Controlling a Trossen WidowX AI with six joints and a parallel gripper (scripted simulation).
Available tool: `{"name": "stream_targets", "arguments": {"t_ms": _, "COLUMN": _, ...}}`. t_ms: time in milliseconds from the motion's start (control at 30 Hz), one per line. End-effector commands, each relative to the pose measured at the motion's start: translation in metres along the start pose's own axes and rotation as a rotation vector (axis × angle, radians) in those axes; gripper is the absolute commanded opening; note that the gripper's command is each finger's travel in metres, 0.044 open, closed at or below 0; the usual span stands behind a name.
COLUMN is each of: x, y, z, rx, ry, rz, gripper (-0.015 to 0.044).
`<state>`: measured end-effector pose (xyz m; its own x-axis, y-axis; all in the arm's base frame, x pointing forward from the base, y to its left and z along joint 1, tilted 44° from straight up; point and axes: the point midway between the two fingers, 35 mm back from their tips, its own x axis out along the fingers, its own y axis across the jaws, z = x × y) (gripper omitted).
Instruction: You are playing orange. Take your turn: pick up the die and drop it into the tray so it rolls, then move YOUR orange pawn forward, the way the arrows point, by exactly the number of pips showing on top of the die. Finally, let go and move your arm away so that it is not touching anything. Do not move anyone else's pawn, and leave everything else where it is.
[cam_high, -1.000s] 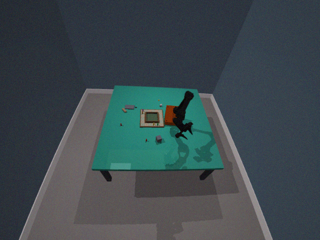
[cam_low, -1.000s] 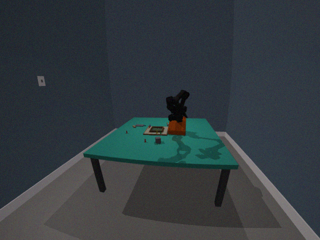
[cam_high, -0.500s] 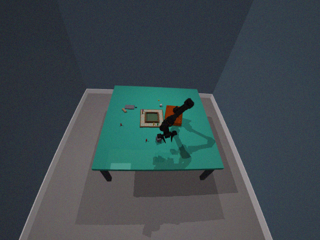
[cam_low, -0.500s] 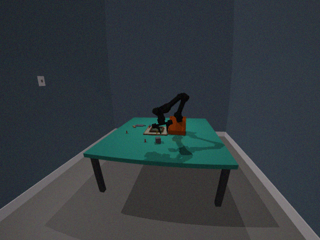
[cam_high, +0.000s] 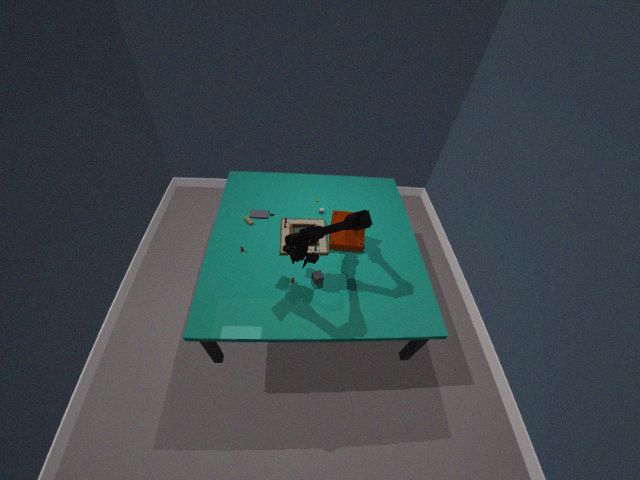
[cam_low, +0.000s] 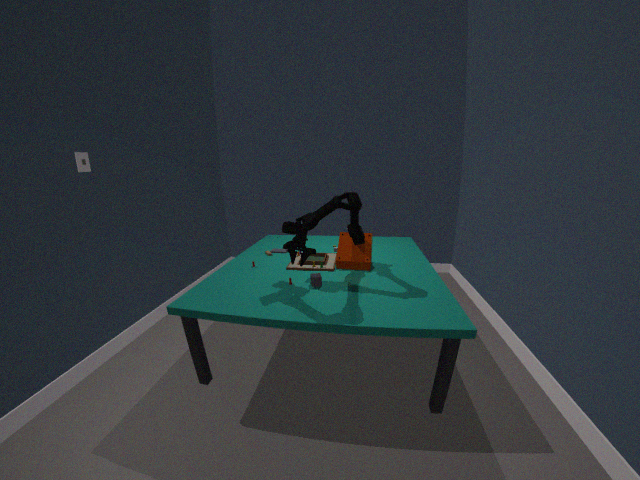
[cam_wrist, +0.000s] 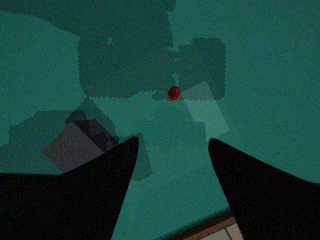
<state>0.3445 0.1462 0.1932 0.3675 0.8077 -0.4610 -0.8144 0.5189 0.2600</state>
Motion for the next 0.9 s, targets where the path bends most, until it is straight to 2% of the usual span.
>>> {"name": "stream_targets", "arguments": {"t_ms": 0, "x": -0.010, "y": -0.060, "z": -0.043, "rx": 0.137, "ry": 0.070, "rz": -0.110, "gripper": 0.0275}}
{"name": "stream_targets", "arguments": {"t_ms": 233, "x": -0.041, "y": -0.134, "z": -0.119, "rx": 0.309, "ry": 0.134, "rz": -0.246, "gripper": 0.0275}}
{"name": "stream_targets", "arguments": {"t_ms": 333, "x": -0.053, "y": -0.150, "z": -0.145, "rx": 0.371, "ry": 0.154, "rz": -0.280, "gripper": 0.0275}}
{"name": "stream_targets", "arguments": {"t_ms": 467, "x": -0.077, "y": -0.175, "z": -0.204, "rx": 0.532, "ry": 0.206, "rz": -0.338, "gripper": 0.0275}}
{"name": "stream_targets", "arguments": {"t_ms": 667, "x": -0.110, "y": -0.188, "z": -0.290, "rx": 0.766, "ry": 0.263, "rz": -0.388, "gripper": 0.0275}}
{"name": "stream_targets", "arguments": {"t_ms": 867, "x": -0.139, "y": -0.170, "z": -0.378, "rx": 1.007, "ry": 0.301, "rz": -0.399, "gripper": 0.0275}}
